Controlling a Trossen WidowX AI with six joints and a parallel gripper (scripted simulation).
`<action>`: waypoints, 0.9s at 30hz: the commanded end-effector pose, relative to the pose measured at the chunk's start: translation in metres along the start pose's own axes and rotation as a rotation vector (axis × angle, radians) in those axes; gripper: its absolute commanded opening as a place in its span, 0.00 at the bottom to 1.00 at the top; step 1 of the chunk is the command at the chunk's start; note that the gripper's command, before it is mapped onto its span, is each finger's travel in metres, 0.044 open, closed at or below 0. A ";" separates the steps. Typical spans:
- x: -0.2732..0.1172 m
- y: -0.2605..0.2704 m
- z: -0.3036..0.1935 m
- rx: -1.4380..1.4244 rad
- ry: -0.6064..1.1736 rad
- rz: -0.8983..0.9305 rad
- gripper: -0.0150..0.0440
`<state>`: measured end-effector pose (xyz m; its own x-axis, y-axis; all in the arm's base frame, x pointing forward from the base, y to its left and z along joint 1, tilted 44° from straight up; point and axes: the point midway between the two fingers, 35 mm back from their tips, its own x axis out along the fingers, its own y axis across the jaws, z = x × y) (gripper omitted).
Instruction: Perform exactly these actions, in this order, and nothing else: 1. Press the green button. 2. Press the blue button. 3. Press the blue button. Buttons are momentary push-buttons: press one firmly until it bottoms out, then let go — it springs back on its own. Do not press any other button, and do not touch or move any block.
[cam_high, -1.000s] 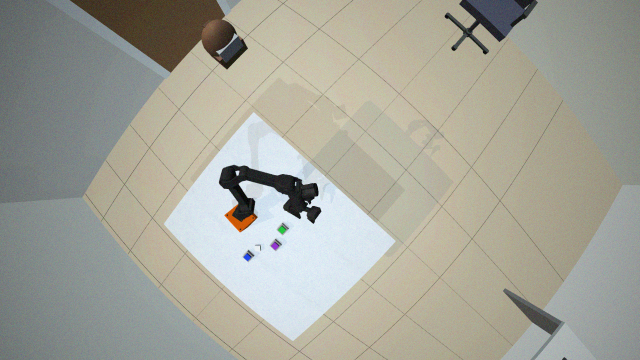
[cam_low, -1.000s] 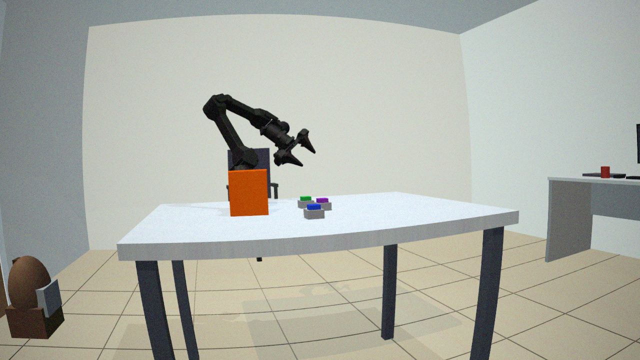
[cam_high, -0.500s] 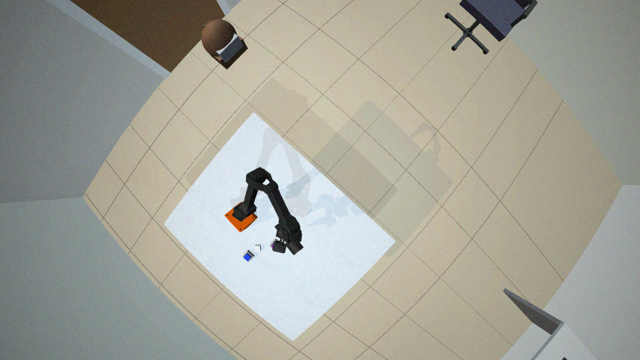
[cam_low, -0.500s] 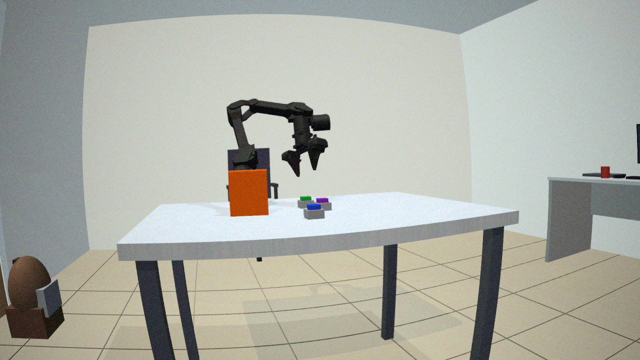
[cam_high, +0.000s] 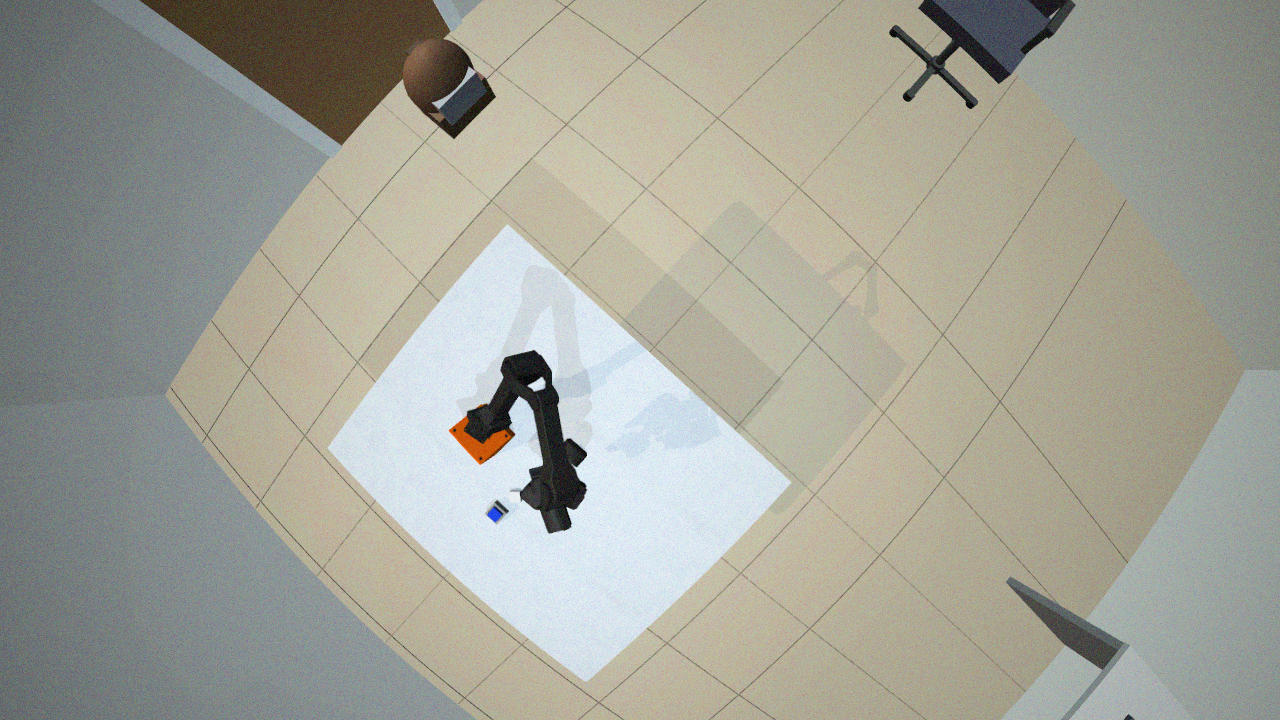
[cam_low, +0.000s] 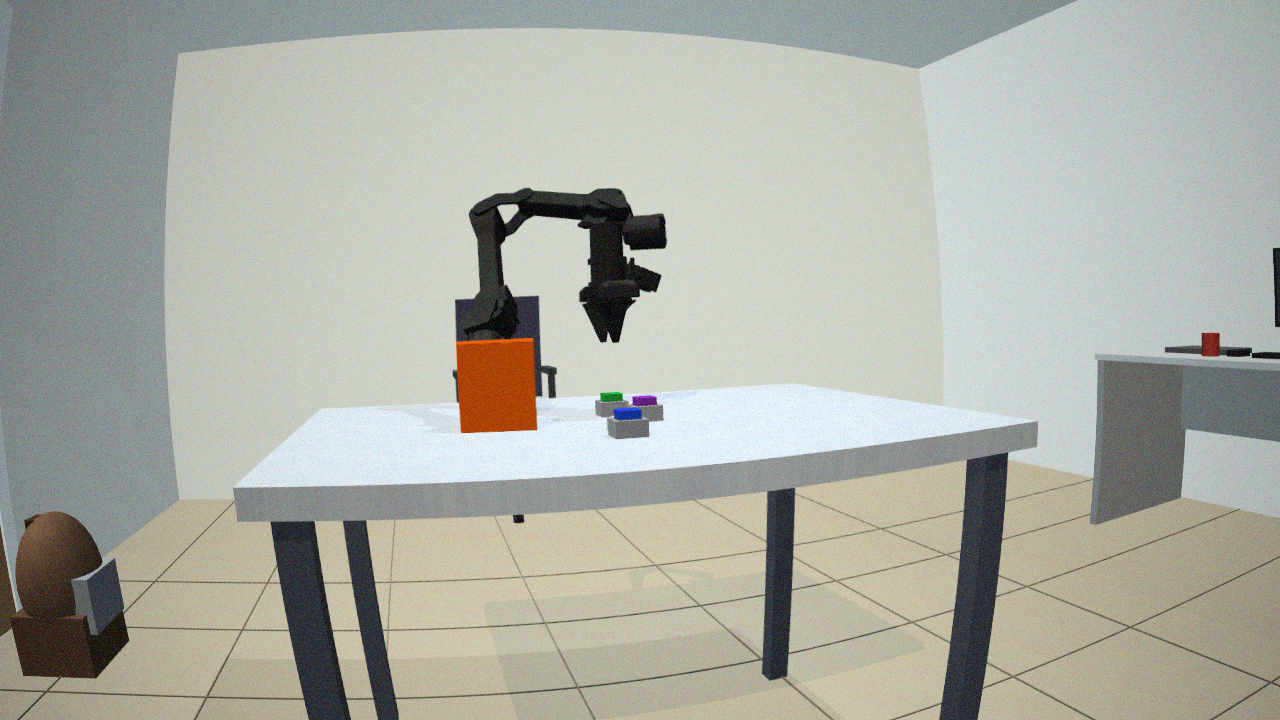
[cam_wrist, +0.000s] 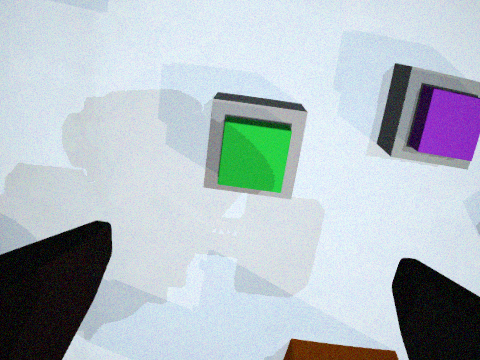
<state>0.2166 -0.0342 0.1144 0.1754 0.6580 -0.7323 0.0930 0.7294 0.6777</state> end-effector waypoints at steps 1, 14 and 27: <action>0.002 0.000 0.001 0.020 -0.004 0.013 0.89; 0.061 0.002 0.001 0.019 -0.006 0.016 0.31; 0.062 0.002 0.001 0.019 -0.006 0.016 0.29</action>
<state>0.2275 0.0067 0.0700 0.1785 0.6649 -0.7253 0.1047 0.7201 0.6860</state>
